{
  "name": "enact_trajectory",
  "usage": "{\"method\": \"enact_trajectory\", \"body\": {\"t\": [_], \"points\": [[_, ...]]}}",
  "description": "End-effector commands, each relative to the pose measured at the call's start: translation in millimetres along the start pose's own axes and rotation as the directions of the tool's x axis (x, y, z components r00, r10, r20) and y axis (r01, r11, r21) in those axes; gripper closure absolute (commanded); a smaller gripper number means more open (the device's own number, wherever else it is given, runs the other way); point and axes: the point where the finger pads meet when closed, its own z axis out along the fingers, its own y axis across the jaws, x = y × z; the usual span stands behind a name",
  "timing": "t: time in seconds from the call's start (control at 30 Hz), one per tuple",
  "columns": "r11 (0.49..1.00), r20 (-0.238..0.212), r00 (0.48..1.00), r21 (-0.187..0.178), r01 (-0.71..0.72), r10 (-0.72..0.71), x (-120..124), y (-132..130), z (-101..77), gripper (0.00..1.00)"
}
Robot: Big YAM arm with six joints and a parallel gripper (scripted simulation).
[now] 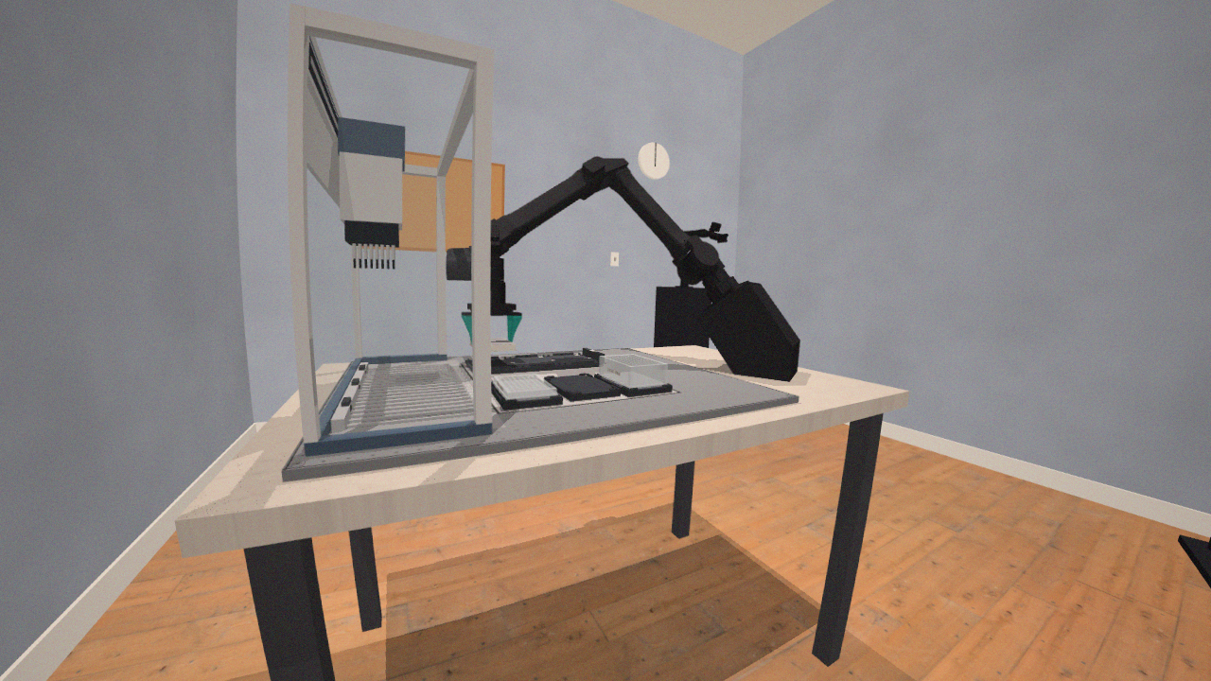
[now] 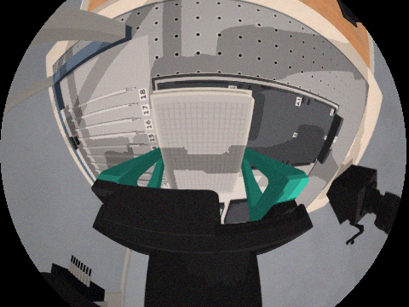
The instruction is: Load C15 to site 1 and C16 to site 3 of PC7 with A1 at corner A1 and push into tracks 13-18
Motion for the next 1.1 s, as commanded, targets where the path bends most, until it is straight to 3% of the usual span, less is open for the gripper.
{"method": "enact_trajectory", "body": {"t": [0.0,0.23,0.27,0.33,0.4,1.0,1.07], "points": [[1.000,0.006,1.000,-0.015,0.003,-0.003,-5,7,10.4,1.00],[1.000,0.002,1.000,-0.025,0.011,-0.011,1,12,19.1,1.00],[0.998,0.012,1.000,-0.058,-0.014,0.015,-16,17,3.0,1.00],[0.999,0.012,1.000,-0.039,-0.011,0.012,-14,18,22.0,1.00],[0.999,0.006,1.000,-0.040,-0.004,0.004,-6,16,13.4,1.00],[0.999,0.006,1.000,-0.040,-0.004,0.004,-6,16,13.4,1.00],[0.999,0.009,1.000,-0.044,-0.004,0.004,-9,21,20.7,1.00]]}}
